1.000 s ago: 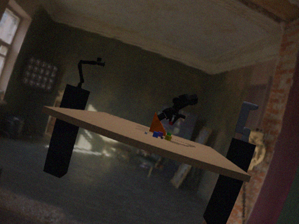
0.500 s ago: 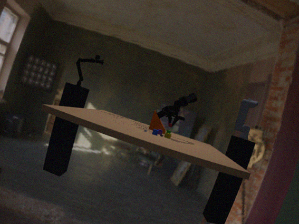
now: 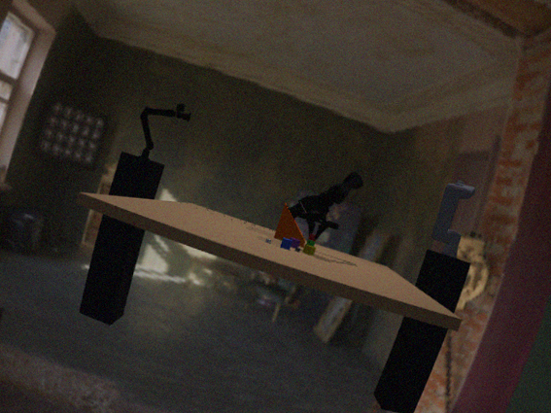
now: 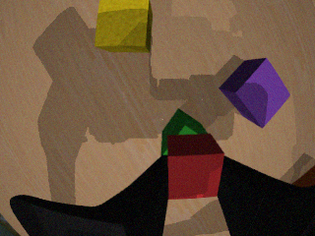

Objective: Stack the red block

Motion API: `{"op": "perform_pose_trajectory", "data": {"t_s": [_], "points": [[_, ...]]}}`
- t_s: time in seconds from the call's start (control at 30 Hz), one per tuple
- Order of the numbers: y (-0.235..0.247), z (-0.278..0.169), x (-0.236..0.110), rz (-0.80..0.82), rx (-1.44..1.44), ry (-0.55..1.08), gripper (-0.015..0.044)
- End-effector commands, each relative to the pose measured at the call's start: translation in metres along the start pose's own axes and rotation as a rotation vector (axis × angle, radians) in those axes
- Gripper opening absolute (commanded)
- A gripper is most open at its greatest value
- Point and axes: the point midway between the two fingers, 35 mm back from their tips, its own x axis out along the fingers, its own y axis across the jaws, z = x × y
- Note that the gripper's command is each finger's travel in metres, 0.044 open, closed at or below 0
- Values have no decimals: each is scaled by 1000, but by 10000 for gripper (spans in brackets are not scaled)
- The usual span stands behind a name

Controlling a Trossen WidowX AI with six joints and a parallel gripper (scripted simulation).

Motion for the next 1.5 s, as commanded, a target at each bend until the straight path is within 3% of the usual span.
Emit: {"op": "perform_pose_trajectory", "data": {"t_s": [0.0,0.8,1.33,1.47], "points": [[0,0,2,3,6,0,0],[0,0,1,3,6,-1,0],[0,0,2,2,1,-2,420],[0,0,2,2,1,-2,440]]}}
